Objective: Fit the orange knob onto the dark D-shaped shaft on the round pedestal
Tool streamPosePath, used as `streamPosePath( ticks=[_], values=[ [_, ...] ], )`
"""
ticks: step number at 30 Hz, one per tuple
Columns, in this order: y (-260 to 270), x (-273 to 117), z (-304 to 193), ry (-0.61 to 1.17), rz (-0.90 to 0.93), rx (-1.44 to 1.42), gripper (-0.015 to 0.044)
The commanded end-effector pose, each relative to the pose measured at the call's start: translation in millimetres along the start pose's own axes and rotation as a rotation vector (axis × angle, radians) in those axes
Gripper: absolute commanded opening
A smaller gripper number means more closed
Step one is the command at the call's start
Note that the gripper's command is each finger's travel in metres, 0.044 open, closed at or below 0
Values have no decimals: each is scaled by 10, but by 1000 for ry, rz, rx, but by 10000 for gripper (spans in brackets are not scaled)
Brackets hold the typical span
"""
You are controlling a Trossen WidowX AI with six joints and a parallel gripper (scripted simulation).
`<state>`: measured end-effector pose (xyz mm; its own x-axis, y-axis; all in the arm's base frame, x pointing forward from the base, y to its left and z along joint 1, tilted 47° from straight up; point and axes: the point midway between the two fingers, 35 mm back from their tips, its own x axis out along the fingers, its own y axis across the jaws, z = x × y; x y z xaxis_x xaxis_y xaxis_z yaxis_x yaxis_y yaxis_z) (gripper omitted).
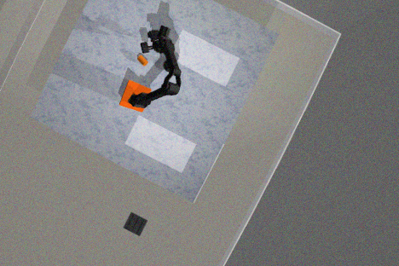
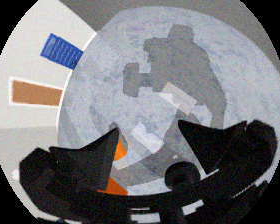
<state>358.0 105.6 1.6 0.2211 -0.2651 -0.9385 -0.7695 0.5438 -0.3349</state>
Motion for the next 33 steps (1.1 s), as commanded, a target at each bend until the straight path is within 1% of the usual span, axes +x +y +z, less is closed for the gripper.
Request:
streamPosePath(
  ticks=[1,6,9,15,19,33],
  values=[
    [388,65,-73,129,-22,-113,440],
    [1035,91,-256,364,-132,-376,440],
    [1254,63,-351,456,-214,-502,440],
    [1258,76,-348,462,-221,-511,440],
    [1187,267,-430,463,-222,-511,440],
    [1130,420,-482,462,-222,-511,440]
  ],
)
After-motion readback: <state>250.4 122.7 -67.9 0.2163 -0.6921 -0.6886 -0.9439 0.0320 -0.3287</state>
